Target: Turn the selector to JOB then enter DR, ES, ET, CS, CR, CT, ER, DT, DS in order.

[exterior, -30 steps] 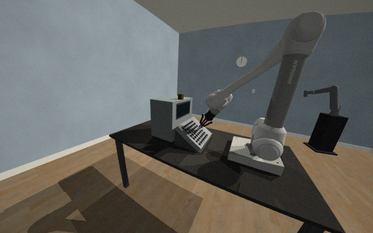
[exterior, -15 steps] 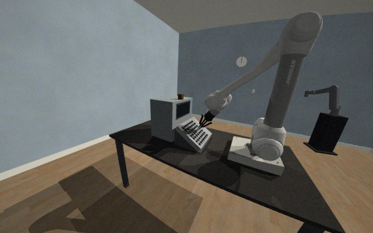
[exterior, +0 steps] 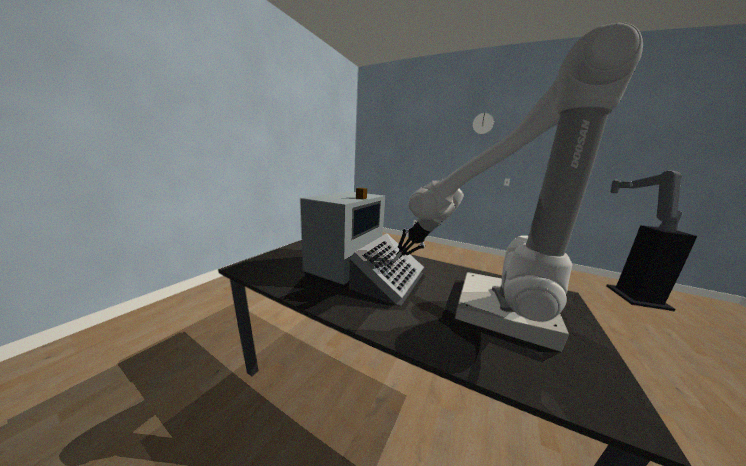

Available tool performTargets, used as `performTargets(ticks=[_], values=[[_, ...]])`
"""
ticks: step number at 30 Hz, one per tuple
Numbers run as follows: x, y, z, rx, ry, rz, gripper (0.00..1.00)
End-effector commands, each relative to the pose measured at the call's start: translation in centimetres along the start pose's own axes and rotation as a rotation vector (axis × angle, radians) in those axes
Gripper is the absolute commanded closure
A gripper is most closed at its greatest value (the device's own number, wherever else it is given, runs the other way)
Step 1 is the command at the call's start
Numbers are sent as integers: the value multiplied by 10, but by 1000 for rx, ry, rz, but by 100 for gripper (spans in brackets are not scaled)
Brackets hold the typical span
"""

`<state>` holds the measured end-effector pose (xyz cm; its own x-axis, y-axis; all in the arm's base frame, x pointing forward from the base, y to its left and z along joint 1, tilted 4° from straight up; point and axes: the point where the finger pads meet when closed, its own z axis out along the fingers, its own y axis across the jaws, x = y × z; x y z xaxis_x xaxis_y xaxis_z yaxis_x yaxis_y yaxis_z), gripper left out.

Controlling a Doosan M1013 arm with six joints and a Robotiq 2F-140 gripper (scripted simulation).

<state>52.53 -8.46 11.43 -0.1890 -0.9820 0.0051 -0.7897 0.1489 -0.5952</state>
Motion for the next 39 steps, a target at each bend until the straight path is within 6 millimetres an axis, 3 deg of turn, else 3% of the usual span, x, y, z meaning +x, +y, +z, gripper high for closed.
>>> performTargets(ticks=[1,25,39], values=[[0,0,0,0,0,0,100],[0,0,-1,0,0,0,100],[0,0,-16,0,0,0,100]])
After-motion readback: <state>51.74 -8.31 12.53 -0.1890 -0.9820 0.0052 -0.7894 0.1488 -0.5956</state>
